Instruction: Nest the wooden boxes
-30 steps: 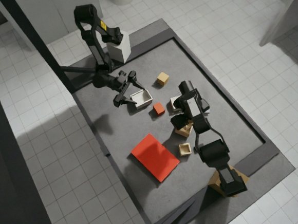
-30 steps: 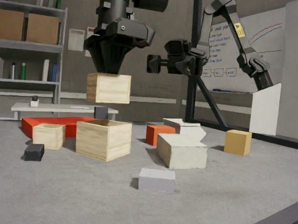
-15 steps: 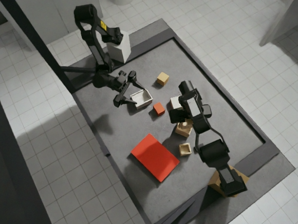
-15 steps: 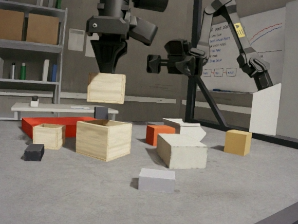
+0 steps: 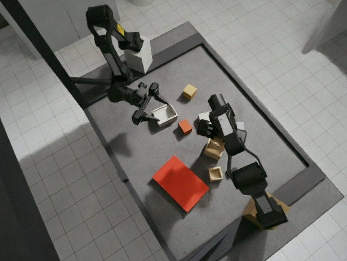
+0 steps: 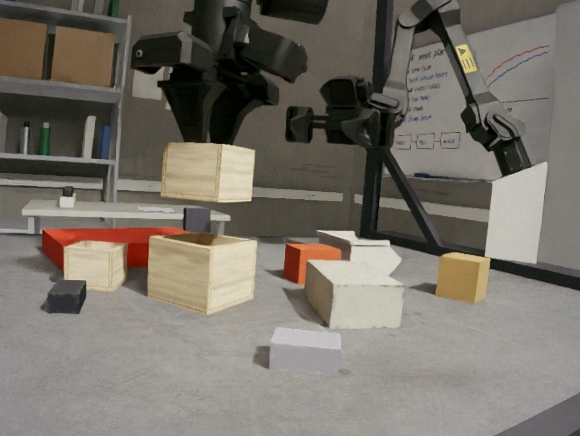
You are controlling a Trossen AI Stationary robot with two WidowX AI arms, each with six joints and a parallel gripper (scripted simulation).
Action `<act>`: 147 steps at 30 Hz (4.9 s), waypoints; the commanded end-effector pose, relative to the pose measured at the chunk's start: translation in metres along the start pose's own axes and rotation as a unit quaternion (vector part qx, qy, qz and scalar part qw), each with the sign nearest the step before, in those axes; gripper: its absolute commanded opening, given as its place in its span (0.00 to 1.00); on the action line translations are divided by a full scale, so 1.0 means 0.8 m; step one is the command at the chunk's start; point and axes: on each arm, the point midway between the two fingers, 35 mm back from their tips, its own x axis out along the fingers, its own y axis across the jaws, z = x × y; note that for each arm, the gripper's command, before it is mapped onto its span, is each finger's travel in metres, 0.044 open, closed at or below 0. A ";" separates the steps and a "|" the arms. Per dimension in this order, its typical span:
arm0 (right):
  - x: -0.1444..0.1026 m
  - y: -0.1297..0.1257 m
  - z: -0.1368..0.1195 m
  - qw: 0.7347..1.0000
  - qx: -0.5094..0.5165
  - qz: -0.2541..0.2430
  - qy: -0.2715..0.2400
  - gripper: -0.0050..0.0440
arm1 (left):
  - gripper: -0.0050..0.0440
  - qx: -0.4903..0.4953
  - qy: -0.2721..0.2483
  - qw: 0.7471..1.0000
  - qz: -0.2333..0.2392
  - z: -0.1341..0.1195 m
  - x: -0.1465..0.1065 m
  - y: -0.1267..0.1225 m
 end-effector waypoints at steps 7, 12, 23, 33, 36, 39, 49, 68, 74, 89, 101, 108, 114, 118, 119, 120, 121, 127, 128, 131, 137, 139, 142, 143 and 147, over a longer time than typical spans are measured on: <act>-0.006 0.006 0.001 0.987 0.162 0.006 -0.006 0.66 | 0.92 0.000 -0.002 1.000 0.000 0.002 -0.001 -0.001; -0.006 0.006 0.001 0.969 0.247 0.006 -0.006 0.66 | 0.92 0.000 -0.002 1.000 0.000 0.002 -0.001 -0.001; -0.006 0.006 0.001 0.919 0.394 0.007 -0.005 0.66 | 0.92 0.000 -0.002 1.000 0.000 0.002 -0.001 -0.001; -0.006 0.006 0.001 0.856 0.518 0.008 -0.004 0.66 | 0.92 0.000 -0.002 1.000 0.000 0.002 -0.001 -0.001; -0.006 0.006 0.001 0.827 0.562 0.008 -0.003 0.66 | 0.92 0.000 -0.002 1.000 0.000 0.002 -0.001 -0.001; -0.005 0.006 0.001 0.797 0.604 0.008 -0.003 0.66 | 0.92 0.000 -0.002 1.000 0.000 0.002 -0.001 -0.001; -0.005 0.006 0.001 0.706 0.708 0.008 -0.002 0.66 | 0.92 0.000 -0.002 1.000 0.000 0.002 -0.001 -0.001; 0.016 0.002 -0.001 0.663 0.749 0.000 0.001 0.66 | 0.92 0.000 -0.002 1.000 0.000 0.002 -0.001 -0.001; 0.030 0.002 -0.001 0.663 0.749 0.000 0.001 0.66 | 0.92 0.000 -0.002 1.000 0.000 0.002 -0.001 -0.001; 0.043 0.007 0.002 0.665 0.747 0.005 0.000 0.66 | 0.92 0.000 -0.002 1.000 0.000 0.002 -0.001 -0.001; 0.048 0.008 0.001 0.665 0.747 0.006 0.000 0.66 | 0.92 0.000 -0.002 1.000 0.000 0.002 -0.001 -0.001; 0.048 0.007 -0.001 0.666 0.746 0.007 0.000 0.66 | 0.92 0.000 -0.002 1.000 0.000 0.002 -0.001 -0.001; 0.058 0.003 -0.002 0.663 0.749 0.000 0.000 0.66 | 0.92 0.000 -0.002 1.000 0.000 0.002 -0.001 -0.001; 0.061 0.003 -0.002 0.663 0.749 0.000 0.000 0.66 | 0.92 0.000 -0.002 1.000 0.000 0.002 -0.001 -0.001; 0.063 0.003 -0.002 0.663 0.749 0.000 0.000 0.66 | 0.92 0.000 -0.002 1.000 0.000 0.002 -0.001 -0.001; 0.064 0.003 -0.002 0.663 0.749 0.000 0.000 0.66 | 0.92 0.000 -0.002 1.000 0.000 0.002 -0.001 -0.001; 0.065 0.003 -0.002 0.663 0.749 0.000 0.000 0.66 | 0.92 0.000 -0.002 1.000 0.000 0.002 -0.001 -0.001; 0.073 0.004 -0.001 0.663 0.749 0.000 0.000 0.66 | 0.92 0.000 -0.002 1.000 0.000 0.002 -0.001 -0.001; 0.075 0.004 -0.001 0.663 0.749 0.000 0.000 0.66 | 0.92 0.000 -0.002 1.000 0.000 0.002 -0.001 -0.001; 0.078 0.004 -0.001 0.663 0.749 0.000 0.000 0.66 | 0.92 0.000 -0.002 1.000 0.000 0.002 -0.001 -0.001; 0.085 0.004 -0.001 0.663 0.749 0.000 0.000 0.66 | 0.92 0.000 -0.002 1.000 0.000 0.002 -0.001 -0.001; 0.087 0.004 -0.001 0.663 0.749 0.000 0.000 0.66 | 0.92 0.000 -0.002 1.000 0.000 0.002 -0.001 -0.001; 0.092 0.004 -0.002 0.663 0.749 0.000 0.000 0.66 | 0.92 0.000 -0.002 1.000 0.000 0.002 -0.001 -0.001; 0.093 0.004 -0.002 0.663 0.749 0.000 0.000 0.66 | 0.92 0.000 -0.002 1.000 0.000 0.002 -0.001 -0.001; 0.098 0.006 0.000 0.664 0.748 0.002 0.000 0.66 | 0.92 0.000 -0.002 1.000 0.000 0.002 -0.001 -0.001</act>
